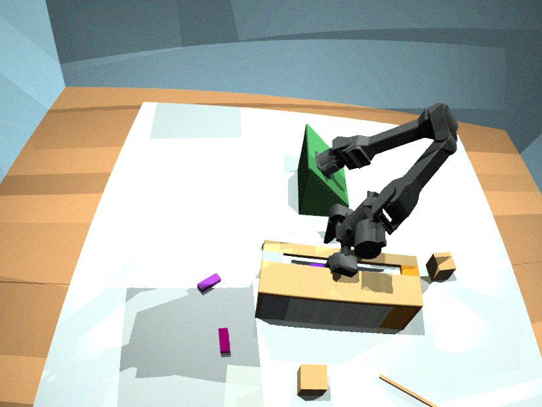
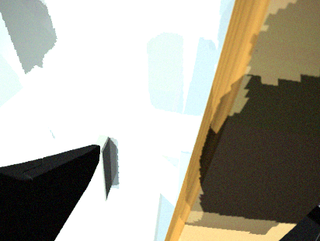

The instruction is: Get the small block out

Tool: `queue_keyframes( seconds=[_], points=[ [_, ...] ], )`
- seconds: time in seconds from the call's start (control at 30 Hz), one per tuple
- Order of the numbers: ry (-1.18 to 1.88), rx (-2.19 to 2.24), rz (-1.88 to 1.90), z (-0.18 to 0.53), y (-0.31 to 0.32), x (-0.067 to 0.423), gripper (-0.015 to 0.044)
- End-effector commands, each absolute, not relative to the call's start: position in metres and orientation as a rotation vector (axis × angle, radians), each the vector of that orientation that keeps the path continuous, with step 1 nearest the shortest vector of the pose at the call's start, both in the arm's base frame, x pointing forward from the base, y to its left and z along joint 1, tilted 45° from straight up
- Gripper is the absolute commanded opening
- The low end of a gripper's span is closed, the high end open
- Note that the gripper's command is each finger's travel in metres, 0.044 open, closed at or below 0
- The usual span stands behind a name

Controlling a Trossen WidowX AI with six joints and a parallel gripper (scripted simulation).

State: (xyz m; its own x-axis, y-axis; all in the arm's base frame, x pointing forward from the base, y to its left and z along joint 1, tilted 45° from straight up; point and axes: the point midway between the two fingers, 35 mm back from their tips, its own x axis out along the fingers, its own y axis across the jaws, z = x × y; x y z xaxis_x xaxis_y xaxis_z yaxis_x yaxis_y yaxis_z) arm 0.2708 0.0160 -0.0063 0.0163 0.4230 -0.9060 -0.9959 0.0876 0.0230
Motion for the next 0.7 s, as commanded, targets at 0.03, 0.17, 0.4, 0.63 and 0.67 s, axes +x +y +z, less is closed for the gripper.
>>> queue_keyframes(
  seconds=[0.03, 0.17, 0.4, 0.63, 0.67],
  points=[
    [0.931, -0.821, 1.322, -0.017, 0.006, 0.269, 0.04],
    [0.931, -0.822, 1.322, -0.024, -0.001, 0.268, 0.04],
    [0.931, -0.822, 1.322, -0.035, -0.013, 0.267, 0.04],
    [0.932, -0.823, 1.321, -0.046, -0.024, 0.266, 0.04],
    [0.932, -0.823, 1.321, -0.048, -0.026, 0.266, 0.04]
  ],
)
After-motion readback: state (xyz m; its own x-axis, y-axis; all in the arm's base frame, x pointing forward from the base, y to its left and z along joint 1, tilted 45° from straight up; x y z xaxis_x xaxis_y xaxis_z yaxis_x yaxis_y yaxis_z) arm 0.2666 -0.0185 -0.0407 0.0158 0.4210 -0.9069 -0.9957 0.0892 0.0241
